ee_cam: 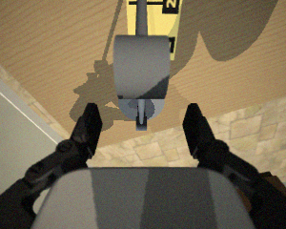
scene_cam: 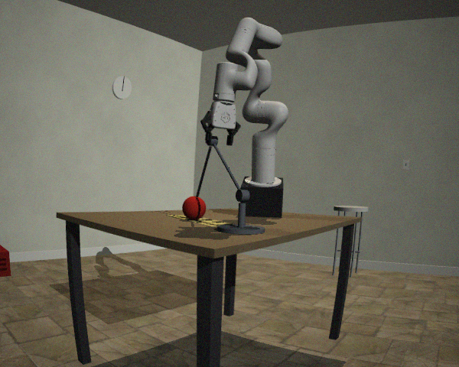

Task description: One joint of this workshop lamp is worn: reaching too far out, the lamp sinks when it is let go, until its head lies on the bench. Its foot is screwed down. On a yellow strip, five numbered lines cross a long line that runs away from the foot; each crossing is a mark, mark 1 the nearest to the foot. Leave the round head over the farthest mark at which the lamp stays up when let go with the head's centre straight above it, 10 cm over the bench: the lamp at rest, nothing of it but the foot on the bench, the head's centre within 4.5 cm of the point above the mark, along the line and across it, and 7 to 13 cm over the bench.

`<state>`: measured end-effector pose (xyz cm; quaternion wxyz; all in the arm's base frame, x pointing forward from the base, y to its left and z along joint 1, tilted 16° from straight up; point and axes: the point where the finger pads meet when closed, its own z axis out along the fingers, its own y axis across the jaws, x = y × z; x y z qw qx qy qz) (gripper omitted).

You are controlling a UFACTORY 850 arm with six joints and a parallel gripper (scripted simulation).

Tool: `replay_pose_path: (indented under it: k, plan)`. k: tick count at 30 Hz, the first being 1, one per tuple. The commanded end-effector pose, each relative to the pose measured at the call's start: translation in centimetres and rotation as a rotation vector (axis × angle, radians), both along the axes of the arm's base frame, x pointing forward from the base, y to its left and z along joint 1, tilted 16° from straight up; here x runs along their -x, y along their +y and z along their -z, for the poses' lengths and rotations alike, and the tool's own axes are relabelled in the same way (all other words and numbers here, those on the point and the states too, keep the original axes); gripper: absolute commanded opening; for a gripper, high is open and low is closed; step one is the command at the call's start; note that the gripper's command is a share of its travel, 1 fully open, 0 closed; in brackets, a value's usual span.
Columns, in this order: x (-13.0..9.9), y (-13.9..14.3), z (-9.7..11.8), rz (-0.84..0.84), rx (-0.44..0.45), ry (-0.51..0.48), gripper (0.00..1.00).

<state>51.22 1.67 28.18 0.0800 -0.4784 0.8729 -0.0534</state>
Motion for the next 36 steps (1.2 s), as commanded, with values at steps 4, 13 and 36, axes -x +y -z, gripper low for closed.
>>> replay_pose_path:
  k: [4,13,36]
  plan:
    - [-0.5,0.2,1.7,0.0,0.0,-0.001,1.0]
    - [-0.9,0.3,3.0,0.0,0.0,-0.001,1.0]
    - [-1.1,0.3,3.7,0.0,0.0,-0.002,0.0]
